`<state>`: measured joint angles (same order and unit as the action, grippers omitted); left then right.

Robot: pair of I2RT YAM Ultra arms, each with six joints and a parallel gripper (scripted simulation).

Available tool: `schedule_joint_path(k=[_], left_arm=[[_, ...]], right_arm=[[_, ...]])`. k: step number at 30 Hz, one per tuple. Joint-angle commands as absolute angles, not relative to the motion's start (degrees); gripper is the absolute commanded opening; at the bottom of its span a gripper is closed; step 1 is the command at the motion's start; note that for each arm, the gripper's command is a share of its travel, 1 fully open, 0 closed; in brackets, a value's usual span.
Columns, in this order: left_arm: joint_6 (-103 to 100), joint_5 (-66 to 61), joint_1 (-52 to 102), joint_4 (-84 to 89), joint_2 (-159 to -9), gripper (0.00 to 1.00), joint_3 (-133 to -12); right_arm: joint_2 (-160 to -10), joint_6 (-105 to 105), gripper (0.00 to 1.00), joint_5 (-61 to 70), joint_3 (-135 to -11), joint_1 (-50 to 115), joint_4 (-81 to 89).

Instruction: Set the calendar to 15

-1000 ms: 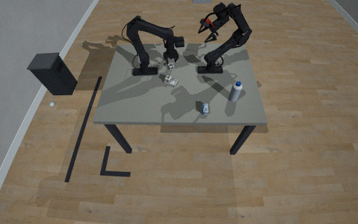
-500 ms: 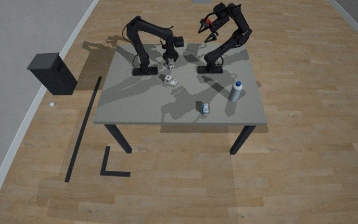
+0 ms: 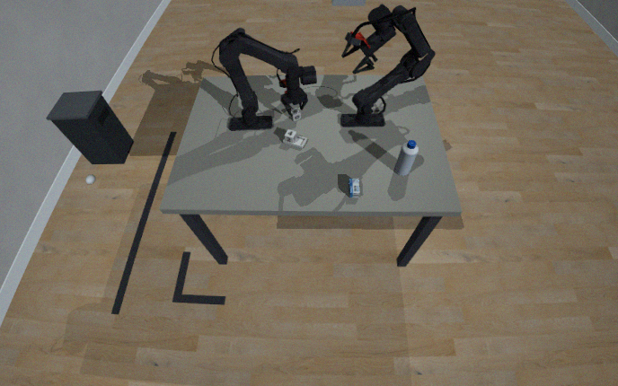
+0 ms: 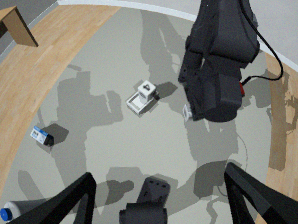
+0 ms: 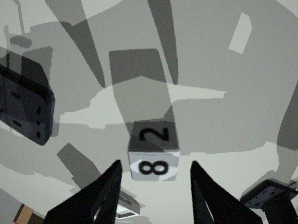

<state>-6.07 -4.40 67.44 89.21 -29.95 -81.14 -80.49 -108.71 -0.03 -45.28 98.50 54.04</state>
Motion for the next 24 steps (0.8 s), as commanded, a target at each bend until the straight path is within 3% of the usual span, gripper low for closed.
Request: schedule_joint_path(k=[1,12,13,24], left_arm=[[-5.94,-4.53,67.55,89.72,-30.48,1.0,-81.77],[-5.94,-4.53,67.55,89.72,-30.48,1.0,-81.77],[-5.94,-4.53,67.55,89.72,-30.48,1.0,-81.77],[-5.94,-4.53,67.55,89.72,-30.48,1.0,-81.77]], right_arm=[[-81.57,-109.36,0.64,0.13,-43.72,98.68,51.97],[-83.02,-109.36,0.64,0.13,-41.8,98.68,48.6],[-83.04,-109.36,0.56,0.13,-41.8,98.68,48.58],[-82.57,-108.94,0.43,0.02,-42.44,98.56,49.24]])
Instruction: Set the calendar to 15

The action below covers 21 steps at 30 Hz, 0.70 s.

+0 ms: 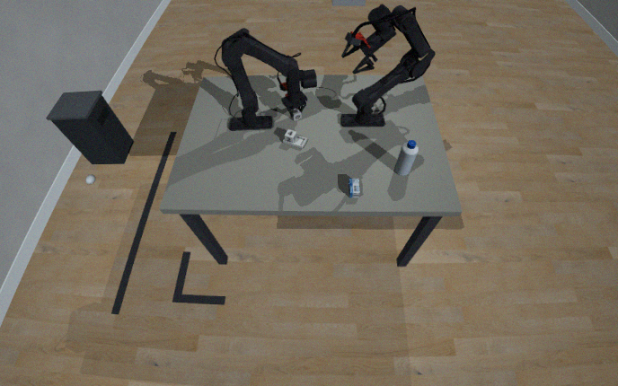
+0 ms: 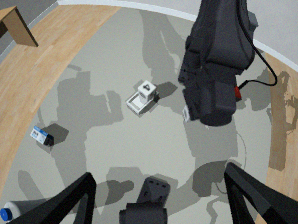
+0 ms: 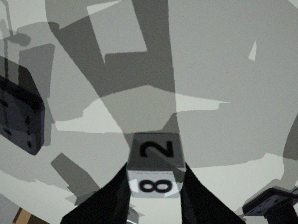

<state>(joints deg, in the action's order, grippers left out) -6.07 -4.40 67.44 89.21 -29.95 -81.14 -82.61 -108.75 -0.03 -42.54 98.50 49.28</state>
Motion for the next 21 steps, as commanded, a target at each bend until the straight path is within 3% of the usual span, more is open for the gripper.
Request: schedule_joint_path(k=[1,8,11,12,15,21], left_arm=[[-5.94,-4.53,67.55,89.72,-30.48,1.0,-81.77],[-5.94,-4.53,67.55,89.72,-30.48,1.0,-81.77],[-5.94,-4.53,67.55,89.72,-30.48,1.0,-81.77],[-5.94,-4.53,67.55,89.72,-30.48,1.0,-81.77],[-5.94,-4.53,67.55,89.72,-30.48,1.0,-81.77],[-5.94,-4.53,67.55,89.72,-30.48,1.0,-81.77]], right_arm=[[-82.57,-108.94,0.41,0.02,-42.44,98.56,49.24],[-82.57,-108.94,0.34,0.02,-42.44,98.56,49.24],[-82.57,-108.94,0.0,0.02,-42.44,98.56,49.24],[-82.57,-108.94,0.0,0.02,-42.44,98.56,49.24],[-81.67,-109.36,0.34,0.01,-43.63,98.56,50.92],[-79.27,-109.36,0.35,0.0,-47.47,98.55,56.94]])
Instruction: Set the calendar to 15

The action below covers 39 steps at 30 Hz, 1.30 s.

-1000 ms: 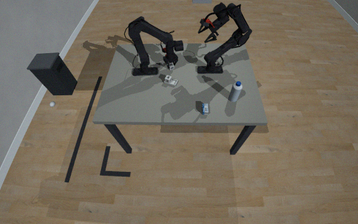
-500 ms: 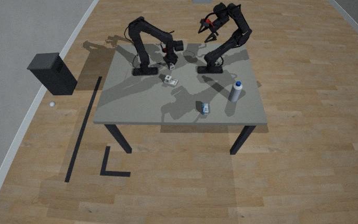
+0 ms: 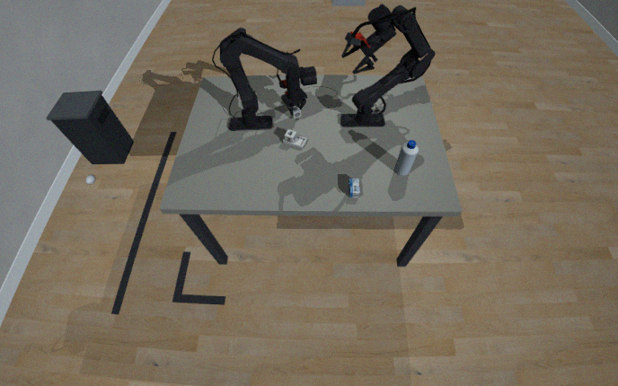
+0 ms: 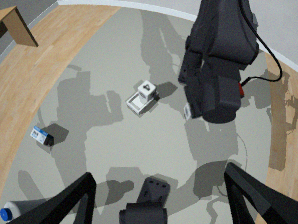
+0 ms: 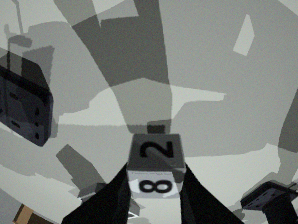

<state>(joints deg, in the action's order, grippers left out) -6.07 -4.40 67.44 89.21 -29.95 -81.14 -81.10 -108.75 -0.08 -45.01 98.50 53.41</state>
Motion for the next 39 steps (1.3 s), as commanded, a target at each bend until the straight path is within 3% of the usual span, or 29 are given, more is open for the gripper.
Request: schedule_joint_path(k=[1,17,39], left_arm=[[-5.94,-4.53,67.55,89.72,-30.48,1.0,-81.77],[-5.94,-4.53,67.55,89.72,-30.48,1.0,-81.77],[-5.94,-4.53,67.55,89.72,-30.48,1.0,-81.77]], right_arm=[[-78.63,-109.36,0.35,0.01,-49.07,98.54,59.21],[-76.65,-105.62,0.35,0.04,-57.25,97.32,71.33],[-79.72,-62.64,0.35,-0.1,-61.42,78.58,70.44]])
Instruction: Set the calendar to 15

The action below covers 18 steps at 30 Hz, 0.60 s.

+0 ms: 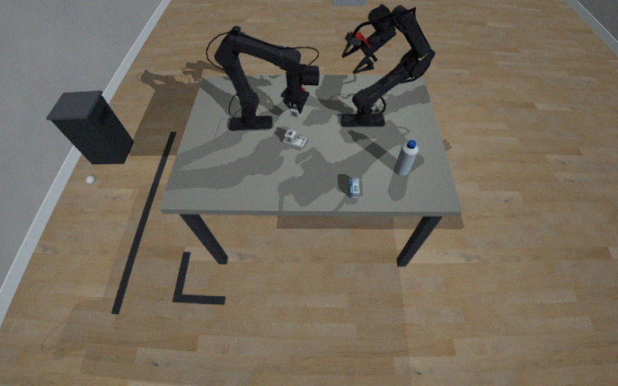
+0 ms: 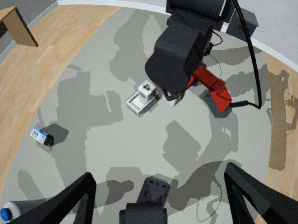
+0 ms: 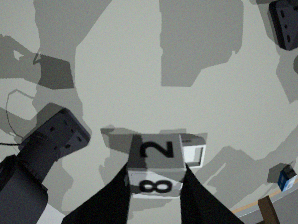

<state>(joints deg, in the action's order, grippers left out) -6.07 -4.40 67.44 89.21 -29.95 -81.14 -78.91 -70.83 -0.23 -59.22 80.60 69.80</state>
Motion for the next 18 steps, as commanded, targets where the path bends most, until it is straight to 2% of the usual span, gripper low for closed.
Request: schedule_joint_path(k=[1,18], left_arm=[[-5.94,-4.53,67.55,89.72,-30.48,1.0,-81.77],[-5.94,-4.53,67.55,89.72,-30.48,1.0,-81.77]], right_arm=[[-79.97,-60.85,0.35,-0.09,-61.63,77.8,70.44],[-84.58,-29.07,0.35,-0.18,-65.62,66.87,69.85]])
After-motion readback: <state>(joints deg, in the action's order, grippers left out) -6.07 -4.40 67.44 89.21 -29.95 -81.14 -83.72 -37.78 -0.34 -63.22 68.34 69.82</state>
